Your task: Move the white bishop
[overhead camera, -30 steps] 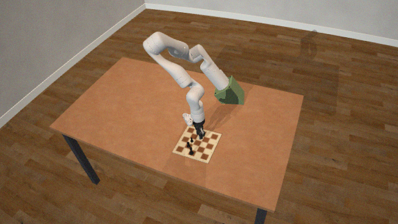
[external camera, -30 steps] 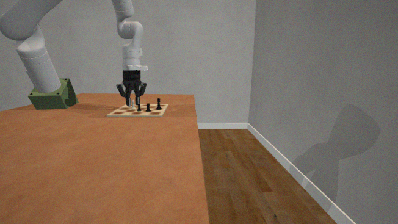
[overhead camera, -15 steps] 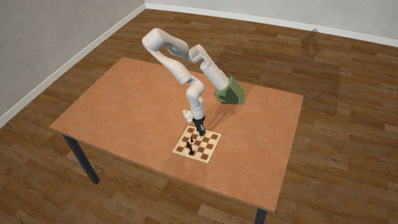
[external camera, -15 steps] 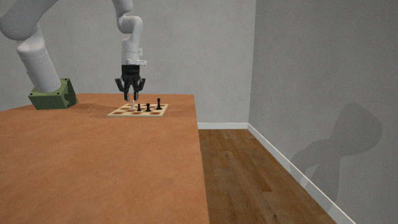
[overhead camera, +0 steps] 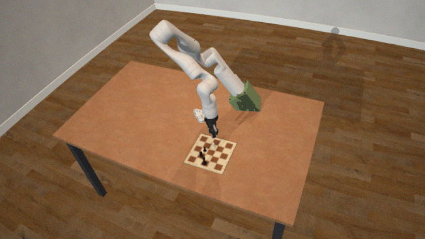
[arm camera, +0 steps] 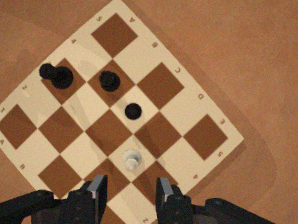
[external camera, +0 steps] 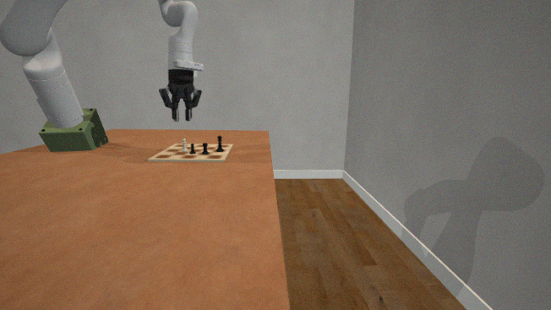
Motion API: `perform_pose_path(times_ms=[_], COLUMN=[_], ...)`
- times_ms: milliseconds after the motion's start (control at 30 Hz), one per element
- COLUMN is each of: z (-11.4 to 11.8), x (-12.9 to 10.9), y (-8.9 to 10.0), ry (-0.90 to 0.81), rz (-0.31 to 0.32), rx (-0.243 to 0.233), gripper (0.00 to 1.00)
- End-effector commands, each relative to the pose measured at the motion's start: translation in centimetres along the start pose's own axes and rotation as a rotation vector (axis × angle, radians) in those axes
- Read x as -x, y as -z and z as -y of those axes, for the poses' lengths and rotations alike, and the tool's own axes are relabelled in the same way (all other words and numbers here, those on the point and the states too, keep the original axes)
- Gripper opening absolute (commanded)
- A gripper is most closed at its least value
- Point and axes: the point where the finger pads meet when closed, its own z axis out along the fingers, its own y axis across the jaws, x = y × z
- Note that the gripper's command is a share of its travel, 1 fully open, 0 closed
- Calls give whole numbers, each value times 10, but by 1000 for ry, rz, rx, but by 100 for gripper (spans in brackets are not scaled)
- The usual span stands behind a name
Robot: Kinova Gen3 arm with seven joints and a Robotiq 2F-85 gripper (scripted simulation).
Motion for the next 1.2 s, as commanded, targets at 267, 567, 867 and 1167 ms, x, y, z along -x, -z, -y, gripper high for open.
perform_pose_path(times_ms=[267,567,867,1167], z=[2,2,2,2], x=[-2,-2,-2,-2], y=[7,7,8,22], ry=[-4,-4,-4,-4], rz=[-3,-3,-3,-3], rx=[-10,-10,-10,-10], gripper=[100,100,100,100])
